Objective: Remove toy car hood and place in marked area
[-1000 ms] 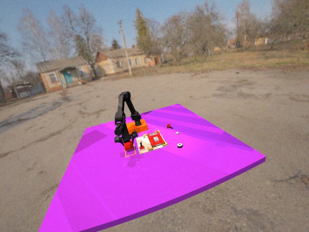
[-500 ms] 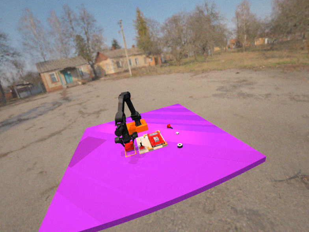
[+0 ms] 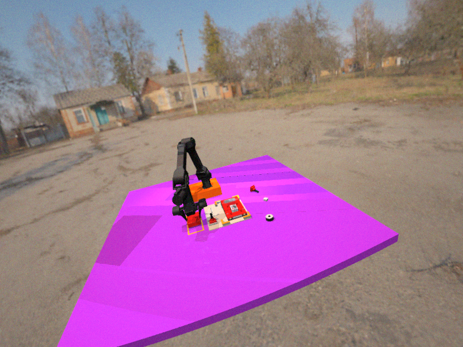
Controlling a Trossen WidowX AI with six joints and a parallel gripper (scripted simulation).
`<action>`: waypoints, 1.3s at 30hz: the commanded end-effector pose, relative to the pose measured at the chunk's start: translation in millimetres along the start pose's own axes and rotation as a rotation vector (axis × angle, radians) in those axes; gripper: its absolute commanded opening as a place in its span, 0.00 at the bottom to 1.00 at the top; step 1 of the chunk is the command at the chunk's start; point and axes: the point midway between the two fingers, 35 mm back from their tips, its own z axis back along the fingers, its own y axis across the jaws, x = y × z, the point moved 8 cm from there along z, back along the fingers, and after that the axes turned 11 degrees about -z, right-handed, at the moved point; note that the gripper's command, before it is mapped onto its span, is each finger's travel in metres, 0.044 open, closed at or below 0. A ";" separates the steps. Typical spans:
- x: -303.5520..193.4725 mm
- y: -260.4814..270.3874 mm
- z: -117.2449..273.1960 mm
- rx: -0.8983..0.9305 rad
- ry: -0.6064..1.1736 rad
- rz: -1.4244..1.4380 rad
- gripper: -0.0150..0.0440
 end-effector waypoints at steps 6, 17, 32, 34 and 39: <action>0.0 -0.3 -4.5 -0.003 -0.001 0.004 0.25; -0.1 0.0 -6.4 0.000 0.000 0.000 0.43; 1.3 -0.1 9.2 -0.001 -0.001 0.000 1.00; 1.9 -0.1 28.0 -0.002 -0.001 0.000 1.00; -0.4 0.7 65.0 -0.004 -0.003 0.000 1.00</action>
